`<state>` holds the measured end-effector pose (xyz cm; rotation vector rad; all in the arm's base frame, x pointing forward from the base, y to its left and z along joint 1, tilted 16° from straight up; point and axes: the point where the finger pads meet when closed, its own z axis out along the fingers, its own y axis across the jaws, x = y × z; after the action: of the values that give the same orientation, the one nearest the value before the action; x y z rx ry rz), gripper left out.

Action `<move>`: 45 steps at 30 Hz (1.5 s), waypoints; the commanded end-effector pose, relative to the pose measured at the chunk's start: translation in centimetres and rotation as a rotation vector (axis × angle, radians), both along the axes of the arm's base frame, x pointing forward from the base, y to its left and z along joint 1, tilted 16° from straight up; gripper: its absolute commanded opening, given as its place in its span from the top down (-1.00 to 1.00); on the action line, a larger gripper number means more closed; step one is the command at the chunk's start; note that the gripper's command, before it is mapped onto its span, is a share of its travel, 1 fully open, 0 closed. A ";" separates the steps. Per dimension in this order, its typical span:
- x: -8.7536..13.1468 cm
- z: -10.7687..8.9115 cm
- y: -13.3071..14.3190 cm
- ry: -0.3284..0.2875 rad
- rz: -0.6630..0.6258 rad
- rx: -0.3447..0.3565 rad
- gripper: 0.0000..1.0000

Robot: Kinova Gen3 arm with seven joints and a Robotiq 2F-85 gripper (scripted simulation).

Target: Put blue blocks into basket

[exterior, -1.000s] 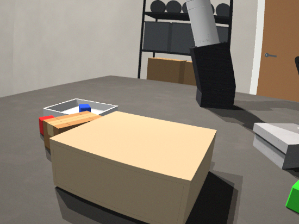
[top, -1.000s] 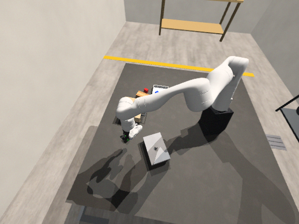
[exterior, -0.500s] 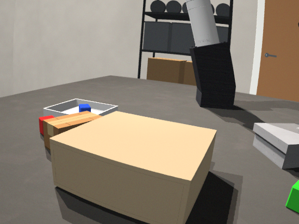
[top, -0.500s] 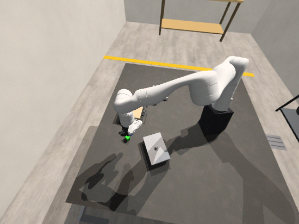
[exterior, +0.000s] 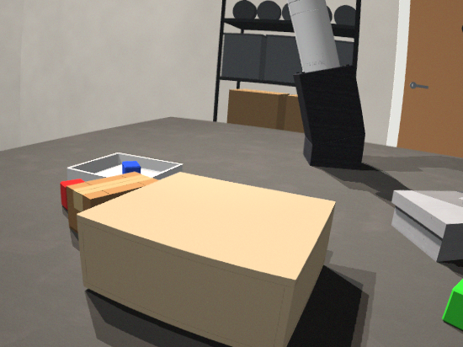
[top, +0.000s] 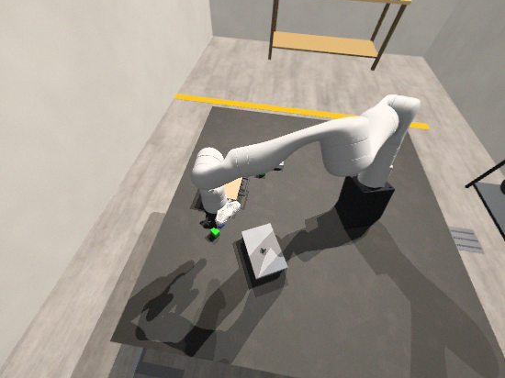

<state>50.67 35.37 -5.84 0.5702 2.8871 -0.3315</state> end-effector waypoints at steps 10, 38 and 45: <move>4.4 3.0 -10.1 -0.060 -0.307 0.057 0.80; -1.9 13.4 -52.2 -0.444 -1.696 0.237 0.80; -2.5 13.9 -54.3 -0.444 -1.696 0.237 0.80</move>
<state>48.06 -18.71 7.98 2.5185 1.3369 -0.0084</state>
